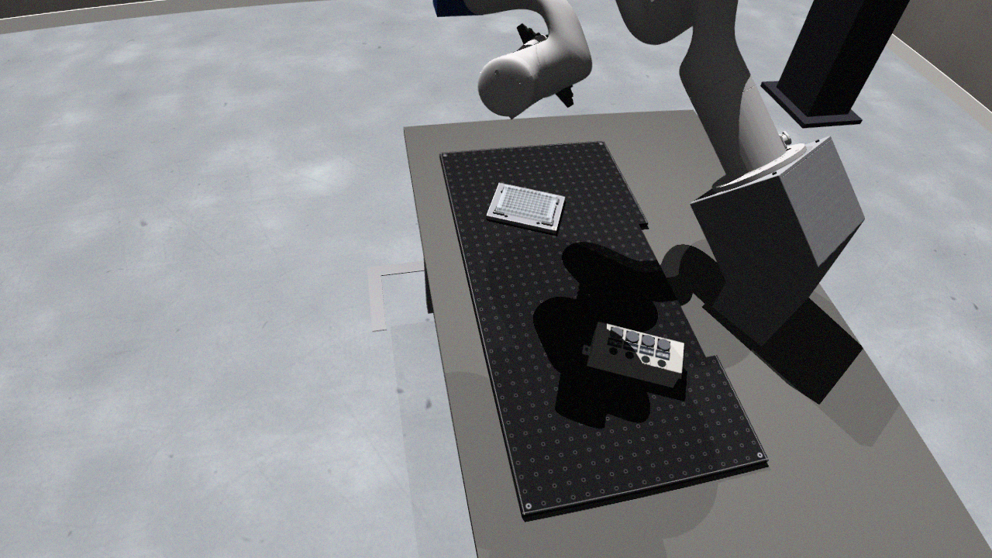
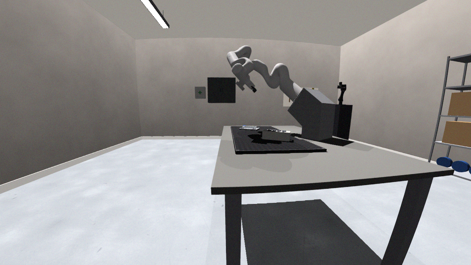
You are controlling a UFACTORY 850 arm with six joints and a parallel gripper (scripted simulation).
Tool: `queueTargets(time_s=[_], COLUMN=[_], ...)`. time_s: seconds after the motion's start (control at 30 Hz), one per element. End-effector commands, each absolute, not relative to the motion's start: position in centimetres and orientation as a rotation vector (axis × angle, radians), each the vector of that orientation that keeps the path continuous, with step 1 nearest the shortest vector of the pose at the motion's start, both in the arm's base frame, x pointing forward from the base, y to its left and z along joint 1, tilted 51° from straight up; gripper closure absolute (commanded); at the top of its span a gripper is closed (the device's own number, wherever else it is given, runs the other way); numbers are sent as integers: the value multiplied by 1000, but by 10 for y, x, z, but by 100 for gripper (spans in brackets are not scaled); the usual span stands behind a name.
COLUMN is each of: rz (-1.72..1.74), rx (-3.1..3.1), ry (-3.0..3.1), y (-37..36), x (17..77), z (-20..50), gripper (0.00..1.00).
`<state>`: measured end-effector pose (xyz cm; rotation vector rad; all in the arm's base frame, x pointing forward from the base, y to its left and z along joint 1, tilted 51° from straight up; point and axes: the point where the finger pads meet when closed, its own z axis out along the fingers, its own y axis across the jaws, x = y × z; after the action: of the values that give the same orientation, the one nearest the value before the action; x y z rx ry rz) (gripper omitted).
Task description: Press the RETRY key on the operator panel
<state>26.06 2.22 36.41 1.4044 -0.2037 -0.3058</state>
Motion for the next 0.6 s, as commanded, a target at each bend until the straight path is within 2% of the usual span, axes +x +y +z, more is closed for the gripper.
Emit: queueTargets(time_s=[0.0, 0.57], rz=[-258, -151], rx=[1432, 1496], ry=[-155, -30], y=[23, 30], x=[266, 298], z=[356, 304], gripper=[100, 100])
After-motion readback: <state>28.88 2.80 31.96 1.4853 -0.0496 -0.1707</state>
